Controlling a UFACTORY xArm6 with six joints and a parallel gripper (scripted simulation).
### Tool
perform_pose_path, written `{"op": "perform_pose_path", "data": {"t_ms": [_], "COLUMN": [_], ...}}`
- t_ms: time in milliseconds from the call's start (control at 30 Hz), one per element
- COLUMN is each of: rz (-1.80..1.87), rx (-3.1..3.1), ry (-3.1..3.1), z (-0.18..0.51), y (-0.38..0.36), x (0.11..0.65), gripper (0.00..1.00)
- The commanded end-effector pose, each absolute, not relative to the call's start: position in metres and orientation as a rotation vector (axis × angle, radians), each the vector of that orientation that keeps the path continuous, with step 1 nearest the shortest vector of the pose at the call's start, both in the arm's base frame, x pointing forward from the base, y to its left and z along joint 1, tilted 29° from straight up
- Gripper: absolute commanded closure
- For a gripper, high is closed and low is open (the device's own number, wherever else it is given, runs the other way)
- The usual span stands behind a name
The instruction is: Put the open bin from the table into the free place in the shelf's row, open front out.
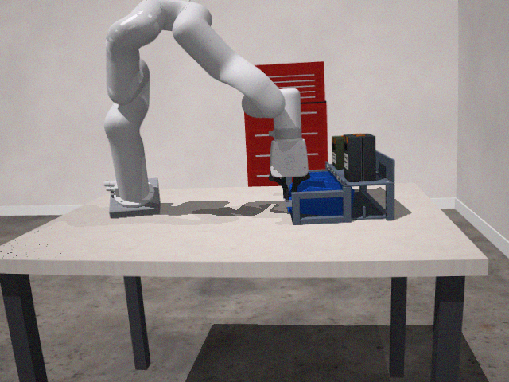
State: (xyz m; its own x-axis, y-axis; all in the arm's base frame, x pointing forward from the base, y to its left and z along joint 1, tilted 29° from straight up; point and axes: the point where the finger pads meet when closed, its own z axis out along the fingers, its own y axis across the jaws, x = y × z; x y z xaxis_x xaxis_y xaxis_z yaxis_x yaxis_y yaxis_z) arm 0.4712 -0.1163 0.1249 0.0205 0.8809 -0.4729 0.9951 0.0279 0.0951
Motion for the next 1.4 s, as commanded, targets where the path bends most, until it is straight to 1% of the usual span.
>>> {"op": "perform_pose_path", "data": {"t_ms": [0, 1367], "rz": [-0.379, -0.379], "rx": [1.901, 1.901], "ry": [1.909, 1.909], "z": [0.127, 0.129], "y": [-0.116, -0.115], "x": [0.473, 0.494], "gripper": [1.0, 1.0]}}
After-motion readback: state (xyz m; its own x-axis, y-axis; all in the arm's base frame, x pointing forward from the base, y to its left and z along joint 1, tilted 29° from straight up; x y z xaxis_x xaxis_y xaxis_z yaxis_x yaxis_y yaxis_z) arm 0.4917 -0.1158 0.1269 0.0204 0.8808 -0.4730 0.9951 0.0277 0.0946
